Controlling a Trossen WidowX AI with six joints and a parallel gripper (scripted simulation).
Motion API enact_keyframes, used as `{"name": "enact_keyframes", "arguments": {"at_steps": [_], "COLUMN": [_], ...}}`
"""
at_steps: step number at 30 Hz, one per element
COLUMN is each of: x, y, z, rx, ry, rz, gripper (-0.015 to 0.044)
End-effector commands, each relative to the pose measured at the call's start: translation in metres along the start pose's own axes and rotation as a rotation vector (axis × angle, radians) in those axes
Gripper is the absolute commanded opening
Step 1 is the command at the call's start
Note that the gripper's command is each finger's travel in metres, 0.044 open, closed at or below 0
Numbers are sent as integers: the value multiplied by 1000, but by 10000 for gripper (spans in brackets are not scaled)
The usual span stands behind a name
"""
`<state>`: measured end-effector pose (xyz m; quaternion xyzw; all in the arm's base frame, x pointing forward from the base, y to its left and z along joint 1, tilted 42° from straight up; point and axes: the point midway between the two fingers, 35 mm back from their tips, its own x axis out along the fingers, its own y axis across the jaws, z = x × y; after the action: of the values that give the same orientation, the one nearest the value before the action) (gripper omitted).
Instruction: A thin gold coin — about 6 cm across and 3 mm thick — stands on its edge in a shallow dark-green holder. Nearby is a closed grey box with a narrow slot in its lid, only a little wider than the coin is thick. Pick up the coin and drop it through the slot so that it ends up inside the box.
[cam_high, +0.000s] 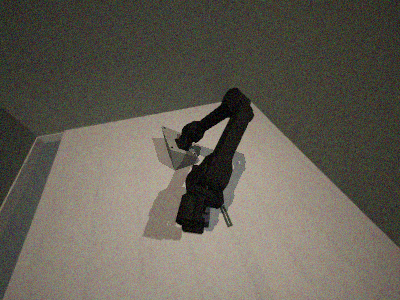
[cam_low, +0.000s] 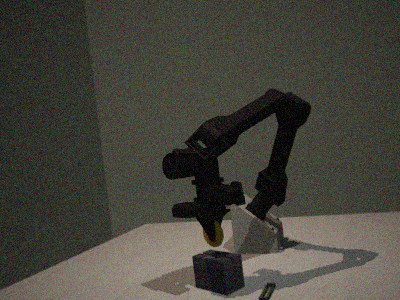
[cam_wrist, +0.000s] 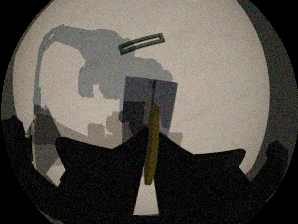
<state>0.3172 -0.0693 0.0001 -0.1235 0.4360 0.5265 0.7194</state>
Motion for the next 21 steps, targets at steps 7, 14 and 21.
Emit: {"name": "enact_keyframes", "arguments": {"at_steps": [7, 14, 21], "x": [0, -1, 1], "y": [3, 0, 0], "z": [1, 1, -1], "rx": [15, 7, 3], "ry": [2, 2, 2], "rz": [5, 5, 5], "gripper": [0, 0, 0]}}
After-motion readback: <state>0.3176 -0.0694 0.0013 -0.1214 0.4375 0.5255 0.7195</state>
